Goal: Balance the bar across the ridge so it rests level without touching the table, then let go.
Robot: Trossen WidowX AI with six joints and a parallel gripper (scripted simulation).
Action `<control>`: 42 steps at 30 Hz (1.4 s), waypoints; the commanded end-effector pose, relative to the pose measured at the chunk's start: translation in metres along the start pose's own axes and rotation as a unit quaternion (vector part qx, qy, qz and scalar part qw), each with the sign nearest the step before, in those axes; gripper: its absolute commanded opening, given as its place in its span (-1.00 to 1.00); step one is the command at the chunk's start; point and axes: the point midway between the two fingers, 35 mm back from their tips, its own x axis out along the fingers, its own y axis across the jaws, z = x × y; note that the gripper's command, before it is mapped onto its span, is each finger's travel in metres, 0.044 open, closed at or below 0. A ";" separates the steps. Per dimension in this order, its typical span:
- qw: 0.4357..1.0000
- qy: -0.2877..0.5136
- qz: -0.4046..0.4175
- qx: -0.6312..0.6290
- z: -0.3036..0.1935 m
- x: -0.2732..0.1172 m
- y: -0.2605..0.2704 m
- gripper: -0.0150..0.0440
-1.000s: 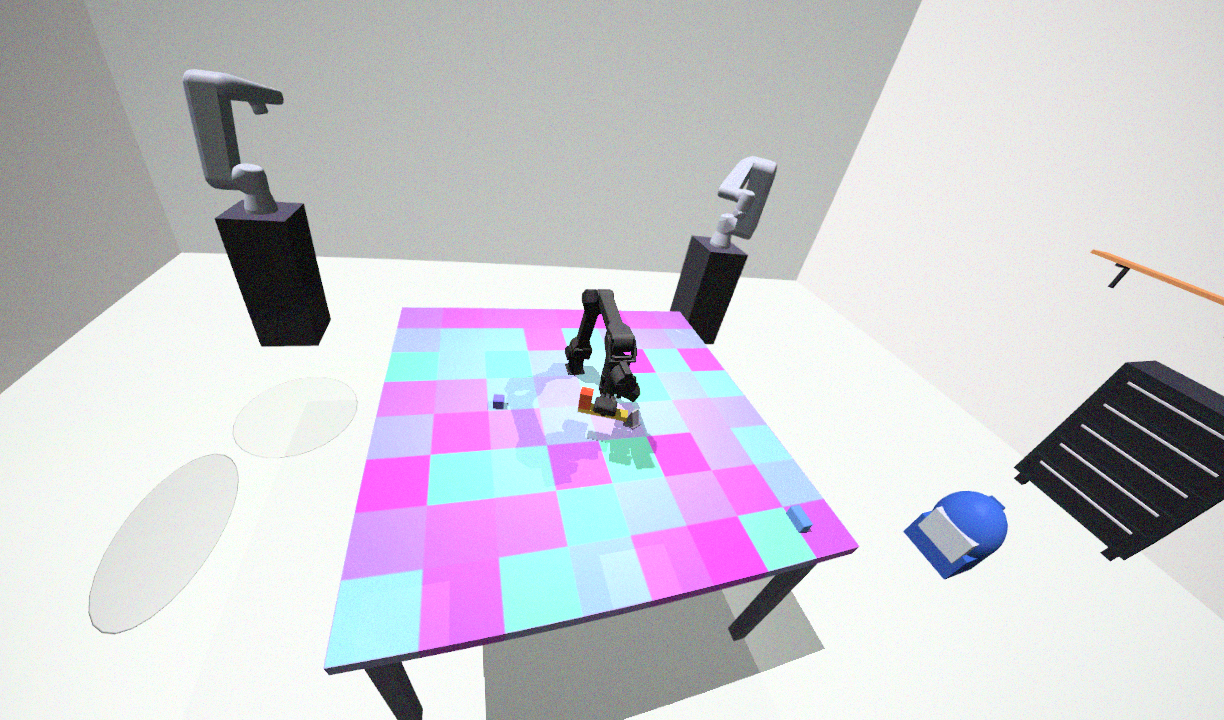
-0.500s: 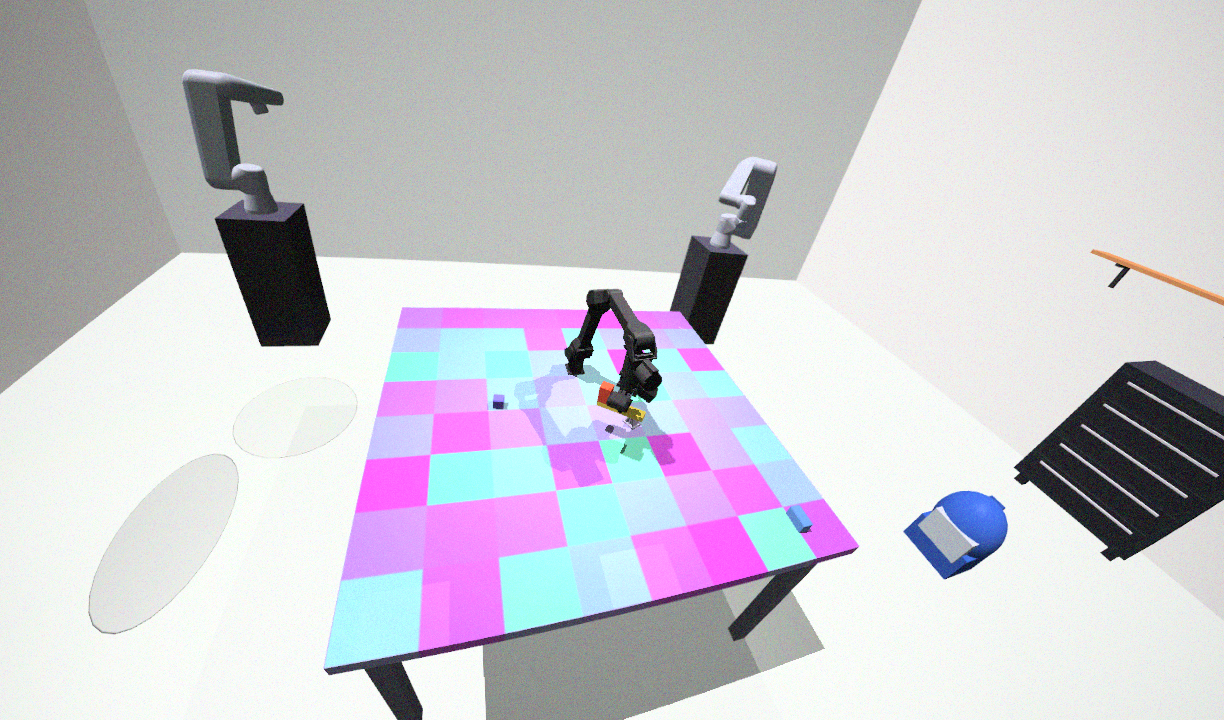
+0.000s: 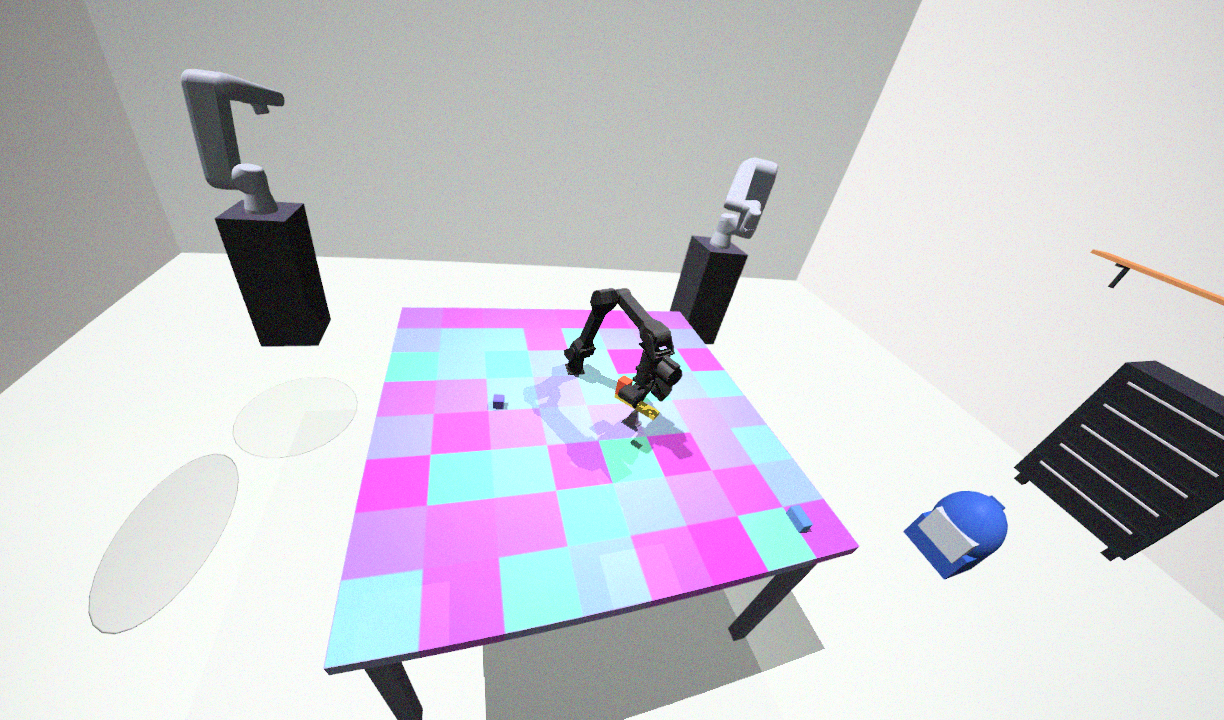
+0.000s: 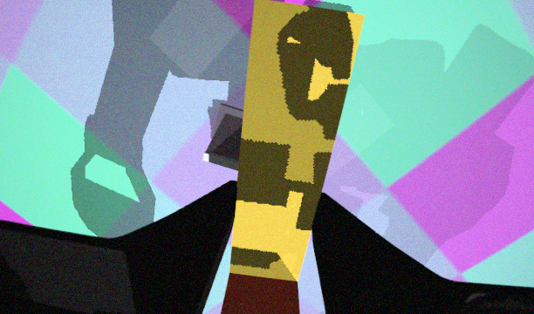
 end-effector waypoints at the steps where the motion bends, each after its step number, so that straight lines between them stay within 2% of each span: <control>1: 0.999 -0.002 0.000 0.032 0.005 -0.002 0.012 -0.49; 7: 0.996 -0.003 0.001 0.086 0.012 -0.002 0.031 -0.49; 42: 0.996 -0.003 0.001 0.088 0.012 0.041 0.028 -0.49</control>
